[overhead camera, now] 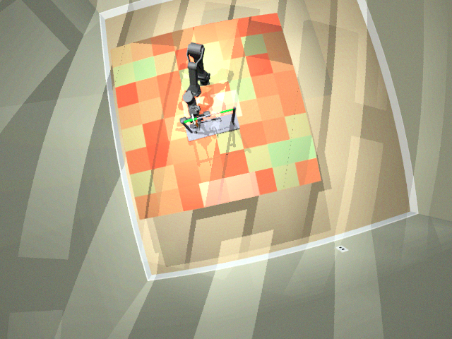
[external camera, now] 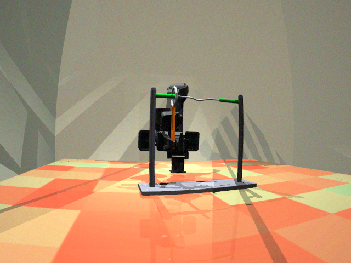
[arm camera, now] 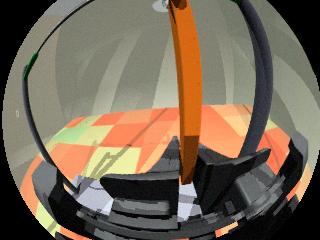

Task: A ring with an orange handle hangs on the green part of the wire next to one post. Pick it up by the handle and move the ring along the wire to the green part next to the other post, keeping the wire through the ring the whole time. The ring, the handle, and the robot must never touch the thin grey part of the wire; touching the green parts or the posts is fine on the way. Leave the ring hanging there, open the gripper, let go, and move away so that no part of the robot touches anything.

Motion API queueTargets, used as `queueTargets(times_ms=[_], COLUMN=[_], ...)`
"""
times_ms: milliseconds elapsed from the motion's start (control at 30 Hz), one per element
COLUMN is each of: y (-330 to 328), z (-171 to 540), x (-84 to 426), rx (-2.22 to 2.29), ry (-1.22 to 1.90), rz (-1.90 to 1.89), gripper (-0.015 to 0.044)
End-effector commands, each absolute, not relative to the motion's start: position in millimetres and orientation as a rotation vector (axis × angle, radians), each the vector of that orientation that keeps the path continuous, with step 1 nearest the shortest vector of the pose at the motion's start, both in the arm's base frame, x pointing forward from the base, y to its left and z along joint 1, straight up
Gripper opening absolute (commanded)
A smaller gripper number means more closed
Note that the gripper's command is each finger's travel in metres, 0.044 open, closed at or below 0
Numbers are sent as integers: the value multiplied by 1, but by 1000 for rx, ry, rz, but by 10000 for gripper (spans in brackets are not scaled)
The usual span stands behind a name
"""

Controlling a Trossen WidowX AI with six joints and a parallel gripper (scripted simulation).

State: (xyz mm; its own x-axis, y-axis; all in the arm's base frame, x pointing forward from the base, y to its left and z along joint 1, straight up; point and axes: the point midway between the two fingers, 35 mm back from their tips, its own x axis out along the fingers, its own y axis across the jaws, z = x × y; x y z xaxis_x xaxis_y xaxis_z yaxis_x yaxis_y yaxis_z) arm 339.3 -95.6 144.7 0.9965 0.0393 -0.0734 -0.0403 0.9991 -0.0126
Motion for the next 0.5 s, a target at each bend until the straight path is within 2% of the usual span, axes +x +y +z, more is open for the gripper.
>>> queueTargets(times_ms=[0, 467], y=[-95, -81], z=[145, 145], x=[339, 339], rx=[-12, -11], ry=[72, 73], rz=[35, 35], gripper=[-150, -150])
